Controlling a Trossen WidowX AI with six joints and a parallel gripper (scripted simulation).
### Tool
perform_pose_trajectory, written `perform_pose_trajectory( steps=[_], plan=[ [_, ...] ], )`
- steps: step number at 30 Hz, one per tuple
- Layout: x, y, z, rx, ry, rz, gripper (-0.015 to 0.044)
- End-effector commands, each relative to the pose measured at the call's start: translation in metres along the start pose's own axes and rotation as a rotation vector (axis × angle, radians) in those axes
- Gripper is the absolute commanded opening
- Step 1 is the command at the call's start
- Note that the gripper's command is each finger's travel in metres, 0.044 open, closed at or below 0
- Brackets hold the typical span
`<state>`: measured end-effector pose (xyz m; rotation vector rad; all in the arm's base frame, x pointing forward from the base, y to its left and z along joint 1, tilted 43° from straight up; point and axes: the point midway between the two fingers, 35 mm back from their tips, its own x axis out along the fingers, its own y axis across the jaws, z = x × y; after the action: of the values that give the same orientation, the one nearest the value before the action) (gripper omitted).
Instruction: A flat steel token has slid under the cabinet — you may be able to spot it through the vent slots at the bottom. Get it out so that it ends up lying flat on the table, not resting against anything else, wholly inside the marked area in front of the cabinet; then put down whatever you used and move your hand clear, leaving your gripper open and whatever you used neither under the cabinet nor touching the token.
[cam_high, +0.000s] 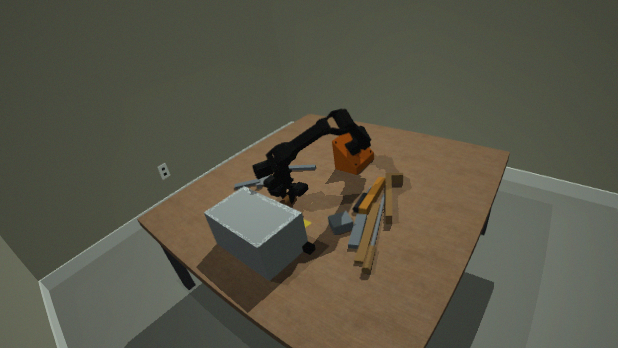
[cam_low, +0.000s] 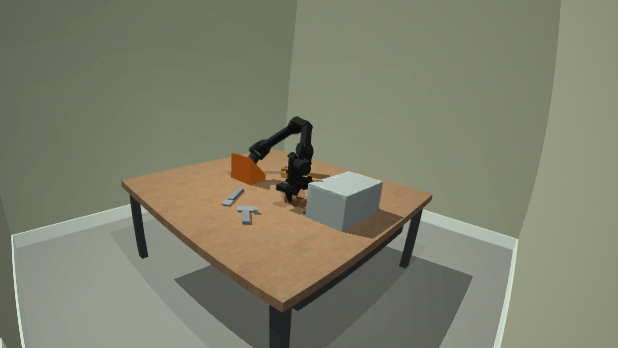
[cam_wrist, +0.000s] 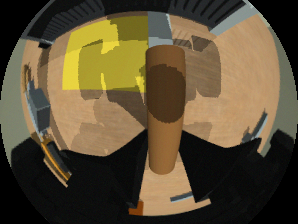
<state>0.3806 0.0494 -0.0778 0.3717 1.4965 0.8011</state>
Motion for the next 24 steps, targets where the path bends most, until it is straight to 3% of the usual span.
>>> perform_pose_trajectory(
  steps=[1,24],
  plan=[
    [0.001,0.0,-0.005,-0.001,0.002,0.001,0.0],
    [0.001,-0.001,-0.028,-0.001,0.002,0.001,0.0]
  ],
)
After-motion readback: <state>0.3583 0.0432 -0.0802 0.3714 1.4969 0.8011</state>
